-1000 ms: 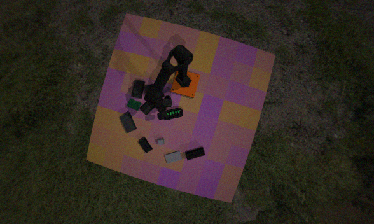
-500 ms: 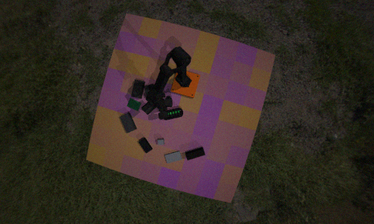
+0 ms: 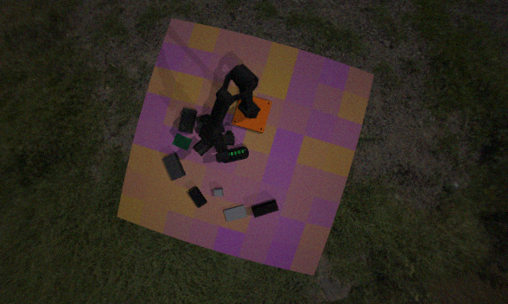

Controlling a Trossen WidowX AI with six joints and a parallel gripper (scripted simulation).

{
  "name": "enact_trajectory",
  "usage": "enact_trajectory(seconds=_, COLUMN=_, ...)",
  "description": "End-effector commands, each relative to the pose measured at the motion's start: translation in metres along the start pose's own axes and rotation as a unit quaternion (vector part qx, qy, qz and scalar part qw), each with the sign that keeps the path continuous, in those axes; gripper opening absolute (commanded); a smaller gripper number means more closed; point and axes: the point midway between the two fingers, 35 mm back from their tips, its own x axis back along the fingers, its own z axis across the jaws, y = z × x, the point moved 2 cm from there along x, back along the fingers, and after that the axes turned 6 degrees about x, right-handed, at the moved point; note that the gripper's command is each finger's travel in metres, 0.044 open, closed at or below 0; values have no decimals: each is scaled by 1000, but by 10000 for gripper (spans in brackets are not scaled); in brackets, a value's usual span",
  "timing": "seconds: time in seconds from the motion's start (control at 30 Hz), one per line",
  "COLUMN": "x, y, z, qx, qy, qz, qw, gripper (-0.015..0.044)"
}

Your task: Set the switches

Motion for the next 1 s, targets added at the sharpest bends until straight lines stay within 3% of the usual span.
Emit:
enact_trajectory(seconds=0.0, x=-1, y=-1, z=-3, qx=-1, qy=-3, qz=0, qw=1000, gripper=0)
enact_trajectory(seconds=0.97, x=-4, y=-3, z=-16, qx=-1, qy=-3, qz=0, qw=1000, gripper=0)
